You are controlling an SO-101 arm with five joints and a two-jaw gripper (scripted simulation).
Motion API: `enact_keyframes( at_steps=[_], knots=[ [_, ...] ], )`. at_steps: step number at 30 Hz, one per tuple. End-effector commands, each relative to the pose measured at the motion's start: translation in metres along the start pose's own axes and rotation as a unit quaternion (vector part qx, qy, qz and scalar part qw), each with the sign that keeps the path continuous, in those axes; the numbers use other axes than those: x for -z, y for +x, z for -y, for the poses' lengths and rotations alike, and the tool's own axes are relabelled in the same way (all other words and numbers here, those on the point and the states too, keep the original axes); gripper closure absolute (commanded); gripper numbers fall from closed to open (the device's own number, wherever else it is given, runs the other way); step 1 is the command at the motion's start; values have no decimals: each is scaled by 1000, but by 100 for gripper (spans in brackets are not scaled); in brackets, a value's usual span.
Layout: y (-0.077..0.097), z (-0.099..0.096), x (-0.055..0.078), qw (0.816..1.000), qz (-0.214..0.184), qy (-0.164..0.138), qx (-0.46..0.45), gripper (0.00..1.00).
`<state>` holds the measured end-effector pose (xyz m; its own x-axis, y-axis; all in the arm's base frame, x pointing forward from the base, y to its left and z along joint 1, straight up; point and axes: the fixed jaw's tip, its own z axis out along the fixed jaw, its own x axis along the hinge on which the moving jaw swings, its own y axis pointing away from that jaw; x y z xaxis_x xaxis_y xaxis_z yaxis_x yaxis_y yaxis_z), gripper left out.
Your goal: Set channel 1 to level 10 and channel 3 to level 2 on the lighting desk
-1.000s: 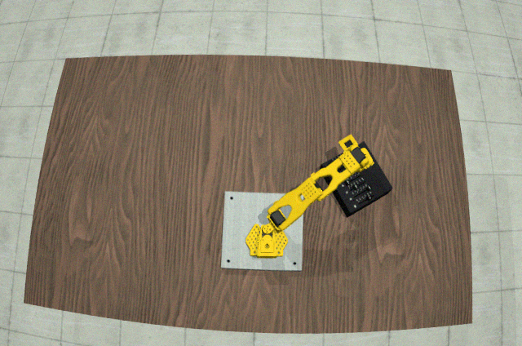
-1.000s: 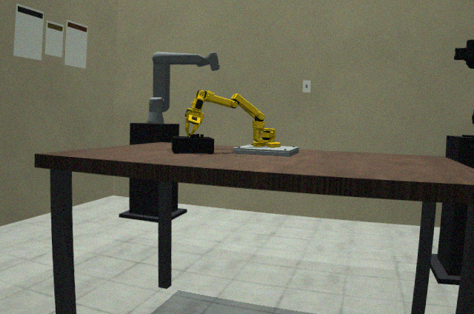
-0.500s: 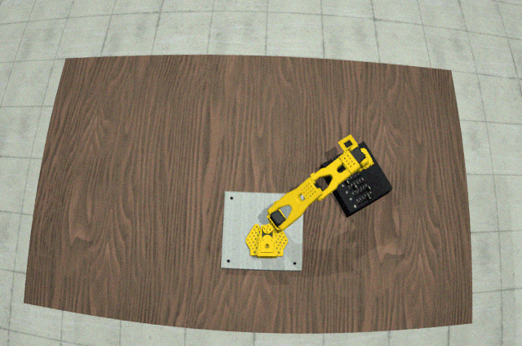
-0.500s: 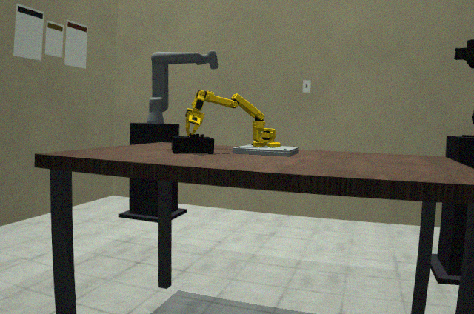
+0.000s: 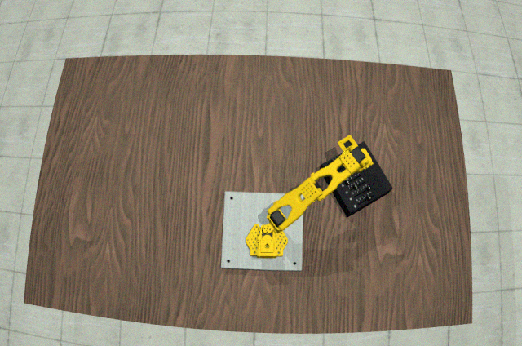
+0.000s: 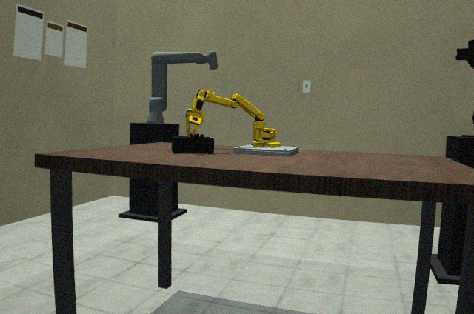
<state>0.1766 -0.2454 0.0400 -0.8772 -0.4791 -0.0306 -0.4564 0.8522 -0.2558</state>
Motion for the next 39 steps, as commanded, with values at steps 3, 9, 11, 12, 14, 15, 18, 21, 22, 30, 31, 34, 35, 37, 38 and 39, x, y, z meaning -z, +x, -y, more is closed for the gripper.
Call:
enact_keyframes(
  at_steps=[3, 9, 11, 12, 14, 15, 18, 21, 22, 30, 31, 34, 35, 37, 38, 39],
  knots=[
    [-3, -16, -12, 999, -4, -50, 3, 100],
    [-3, -16, -12, 999, -4, -50, 3, 100],
    [-3, -16, -11, 999, -4, -51, 3, 100],
    [-3, -16, -11, 999, -4, -51, 3, 100],
    [-4, -17, -11, 999, -4, -52, 3, 100],
    [-4, -17, -11, 999, -4, -53, 3, 100],
    [-4, -18, -11, 998, -4, -55, 3, 100],
    [-4, -18, -10, 998, -5, -57, 3, 100],
    [-4, -18, -10, 998, -5, -57, 3, 100],
    [-4, -19, -10, 998, -5, -58, 3, 100],
    [-4, -19, -10, 998, -5, -59, 3, 100],
    [-4, -20, -9, 998, -5, -61, 3, 100],
    [-4, -20, -9, 998, -5, -62, 3, 100],
    [-4, -20, -9, 998, -5, -62, 3, 100],
    [-4, -20, -9, 998, -5, -63, 3, 100],
    [-4, -20, -9, 998, -5, -63, 3, 100]
  ],
)
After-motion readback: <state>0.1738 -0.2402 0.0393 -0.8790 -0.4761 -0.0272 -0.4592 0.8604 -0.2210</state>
